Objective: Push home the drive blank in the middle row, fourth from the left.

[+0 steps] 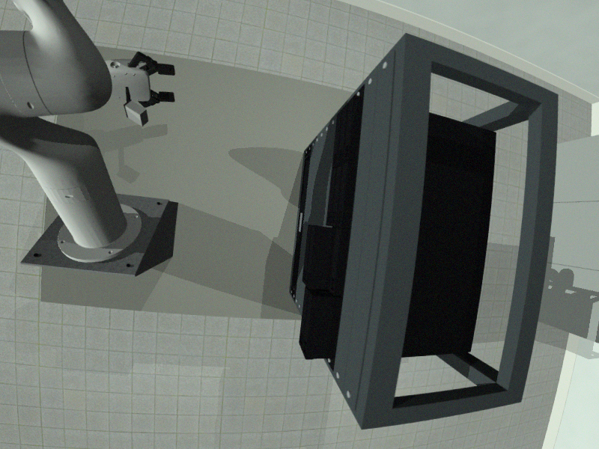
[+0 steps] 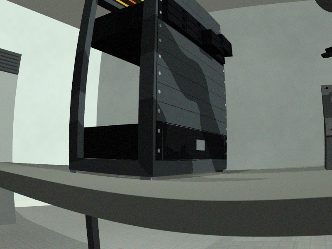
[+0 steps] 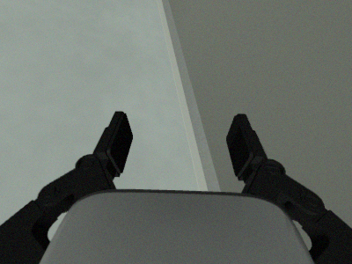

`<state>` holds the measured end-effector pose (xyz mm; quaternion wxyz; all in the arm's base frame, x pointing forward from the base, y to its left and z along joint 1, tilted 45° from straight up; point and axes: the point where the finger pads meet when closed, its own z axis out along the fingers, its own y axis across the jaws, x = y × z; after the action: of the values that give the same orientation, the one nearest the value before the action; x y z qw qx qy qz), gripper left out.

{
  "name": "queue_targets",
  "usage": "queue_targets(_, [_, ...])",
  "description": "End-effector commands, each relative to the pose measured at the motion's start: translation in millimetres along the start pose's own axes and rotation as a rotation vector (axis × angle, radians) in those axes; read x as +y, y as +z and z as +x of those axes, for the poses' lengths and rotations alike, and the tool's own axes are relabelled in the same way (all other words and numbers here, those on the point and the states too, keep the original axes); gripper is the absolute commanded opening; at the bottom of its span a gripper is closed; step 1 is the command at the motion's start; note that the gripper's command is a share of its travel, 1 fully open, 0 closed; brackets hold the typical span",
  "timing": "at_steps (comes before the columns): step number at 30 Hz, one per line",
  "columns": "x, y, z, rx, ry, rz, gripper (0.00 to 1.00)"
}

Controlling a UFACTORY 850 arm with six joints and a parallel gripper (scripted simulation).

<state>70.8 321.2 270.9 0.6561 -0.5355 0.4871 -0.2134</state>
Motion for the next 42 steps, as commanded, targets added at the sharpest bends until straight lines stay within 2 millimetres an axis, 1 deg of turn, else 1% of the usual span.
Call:
queue_targets(1, [4.4,-4.7,-7.3,-0.034,0.013,-0.015,1.00])
queue_targets(12, [19.6,-22.5,-30.8,-0.142,0.056,-0.073,1.00])
queue_targets(14, [19.6,-22.5,-30.8,-0.142,0.056,-0.073,1.00])
queue_targets(22, [33.6,-42.2,-51.2,-0.240,0.095,-0.132,1.00])
queue_targets(29, [47.5,-65.4,-70.5,-0.338,0.134,-0.198,1.00])
queue_targets(31, [47.5,-65.4,-70.5,-0.338,0.134,-0.198,1.00])
queue_targets(37, [60.6,-90.7,-87.1,-0.429,0.172,-0.268,1.00])
queue_targets(42, [71.9,-115.8,-100.3,-0.509,0.204,-0.336,1.00])
